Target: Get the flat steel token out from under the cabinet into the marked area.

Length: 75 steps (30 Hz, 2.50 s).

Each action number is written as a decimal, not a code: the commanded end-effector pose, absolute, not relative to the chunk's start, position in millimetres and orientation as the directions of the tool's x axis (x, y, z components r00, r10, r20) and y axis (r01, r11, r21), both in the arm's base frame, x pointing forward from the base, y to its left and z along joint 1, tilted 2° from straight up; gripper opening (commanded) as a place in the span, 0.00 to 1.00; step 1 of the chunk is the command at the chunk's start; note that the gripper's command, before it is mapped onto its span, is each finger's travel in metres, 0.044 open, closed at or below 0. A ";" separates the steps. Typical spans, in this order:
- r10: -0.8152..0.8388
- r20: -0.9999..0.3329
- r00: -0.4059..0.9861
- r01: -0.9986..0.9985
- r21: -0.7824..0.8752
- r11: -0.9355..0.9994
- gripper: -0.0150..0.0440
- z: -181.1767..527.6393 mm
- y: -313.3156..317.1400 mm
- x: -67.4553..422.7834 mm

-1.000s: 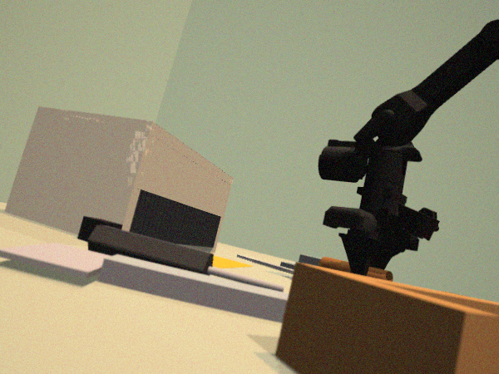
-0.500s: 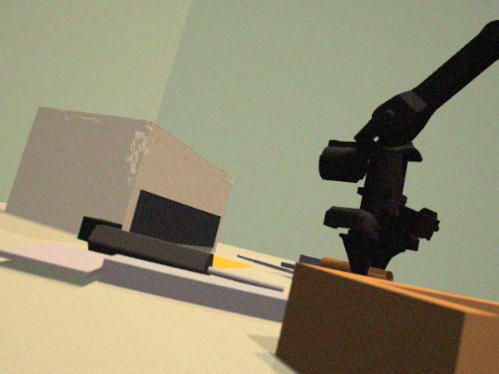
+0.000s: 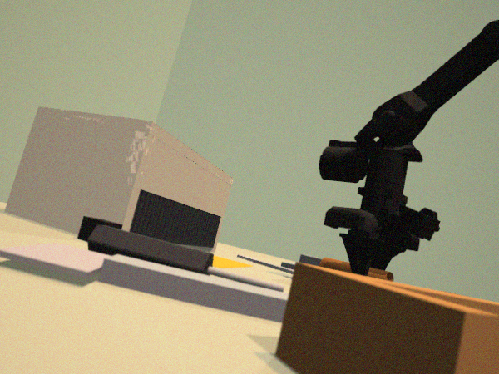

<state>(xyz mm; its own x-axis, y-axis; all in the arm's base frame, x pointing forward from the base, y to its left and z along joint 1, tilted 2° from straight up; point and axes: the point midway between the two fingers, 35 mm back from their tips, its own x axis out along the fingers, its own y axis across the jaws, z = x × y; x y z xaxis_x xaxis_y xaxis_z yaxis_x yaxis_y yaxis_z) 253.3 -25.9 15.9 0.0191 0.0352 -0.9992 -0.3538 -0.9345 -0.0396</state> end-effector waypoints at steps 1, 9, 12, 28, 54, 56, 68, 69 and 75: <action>0.035 -0.999 0.019 -0.354 -0.040 -0.934 0.59 15.9 -25.9 253.3; 0.024 -1.000 0.019 -0.350 -0.029 -0.936 0.71 14.3 -25.2 253.5; 0.024 -1.000 0.019 -0.346 -0.029 -0.938 0.71 14.3 -24.7 254.1; 0.028 -0.999 0.025 -0.342 -0.035 -0.939 0.52 13.1 -23.7 254.5; 0.026 -0.999 0.024 -0.345 -0.033 -0.938 0.48 12.9 -23.8 254.0; 0.026 -0.999 0.024 -0.345 -0.033 -0.938 0.57 12.9 -23.8 254.0; 0.024 -1.000 0.019 -0.345 -0.029 -0.938 0.71 14.3 -23.4 253.4; 0.024 -1.000 0.019 -0.344 -0.029 -0.938 0.71 14.3 -23.3 253.3; 0.024 -1.000 0.019 -0.343 -0.029 -0.939 0.71 20.0 -23.2 253.1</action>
